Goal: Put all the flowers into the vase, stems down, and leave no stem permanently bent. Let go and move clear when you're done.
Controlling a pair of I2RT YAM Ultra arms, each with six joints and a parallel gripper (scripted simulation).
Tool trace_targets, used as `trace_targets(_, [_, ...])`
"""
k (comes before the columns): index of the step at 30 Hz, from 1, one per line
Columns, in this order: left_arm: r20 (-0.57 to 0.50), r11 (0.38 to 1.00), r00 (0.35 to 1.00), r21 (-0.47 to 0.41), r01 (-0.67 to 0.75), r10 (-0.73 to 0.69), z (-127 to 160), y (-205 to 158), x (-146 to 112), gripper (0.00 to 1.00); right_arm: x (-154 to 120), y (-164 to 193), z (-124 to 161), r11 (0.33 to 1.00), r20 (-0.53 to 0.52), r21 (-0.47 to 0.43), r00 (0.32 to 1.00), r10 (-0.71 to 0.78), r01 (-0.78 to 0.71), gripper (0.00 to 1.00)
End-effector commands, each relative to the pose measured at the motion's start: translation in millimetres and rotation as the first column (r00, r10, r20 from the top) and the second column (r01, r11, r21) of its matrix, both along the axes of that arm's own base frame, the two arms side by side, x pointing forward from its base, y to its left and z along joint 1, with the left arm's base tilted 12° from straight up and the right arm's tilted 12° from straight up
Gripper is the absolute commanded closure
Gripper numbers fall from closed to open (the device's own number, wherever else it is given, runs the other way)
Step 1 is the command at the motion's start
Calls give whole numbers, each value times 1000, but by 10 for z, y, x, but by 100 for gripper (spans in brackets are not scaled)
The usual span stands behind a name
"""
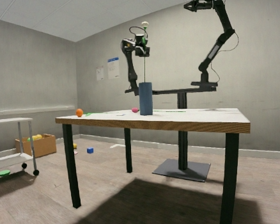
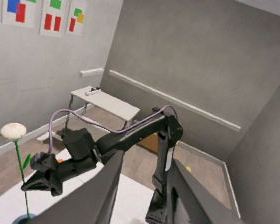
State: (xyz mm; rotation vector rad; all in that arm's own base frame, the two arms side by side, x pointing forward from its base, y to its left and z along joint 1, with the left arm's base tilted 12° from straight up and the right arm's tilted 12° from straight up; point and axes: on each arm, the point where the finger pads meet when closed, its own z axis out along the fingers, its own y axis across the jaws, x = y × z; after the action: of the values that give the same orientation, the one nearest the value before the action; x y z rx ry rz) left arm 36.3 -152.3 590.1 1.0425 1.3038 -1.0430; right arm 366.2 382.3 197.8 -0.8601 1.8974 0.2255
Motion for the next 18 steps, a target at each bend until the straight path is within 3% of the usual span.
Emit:
trace_targets(1, [-10, 1000, 1000, 12, -1, 1, 4, -58, 6, 70, -36, 55, 189, 998, 52, 61, 998, 25, -28, 100])
trace_targets(4, [-10, 1000, 1000, 12, -1, 1, 4, -58, 6, 70, -54, 104, 260, 996, 64, 79, 997, 32, -37, 100])
trace_targets(15, [-10, 1000, 1000, 12, -1, 1, 4, -58, 6, 70, 43, -61, -398, 999, 27, 33, 1000, 14, -15, 100])
trace_targets(17, [-10, 1000, 1000, 12, -1, 1, 4, -58, 6, 70, 43, -61, -398, 999, 27, 33, 1000, 14, -15, 100])
trace_targets(18, [-10, 1000, 1000, 12, -1, 1, 4, -58, 6, 70, 28, 11, -200, 997, 57, 67, 998, 24, -28, 100])
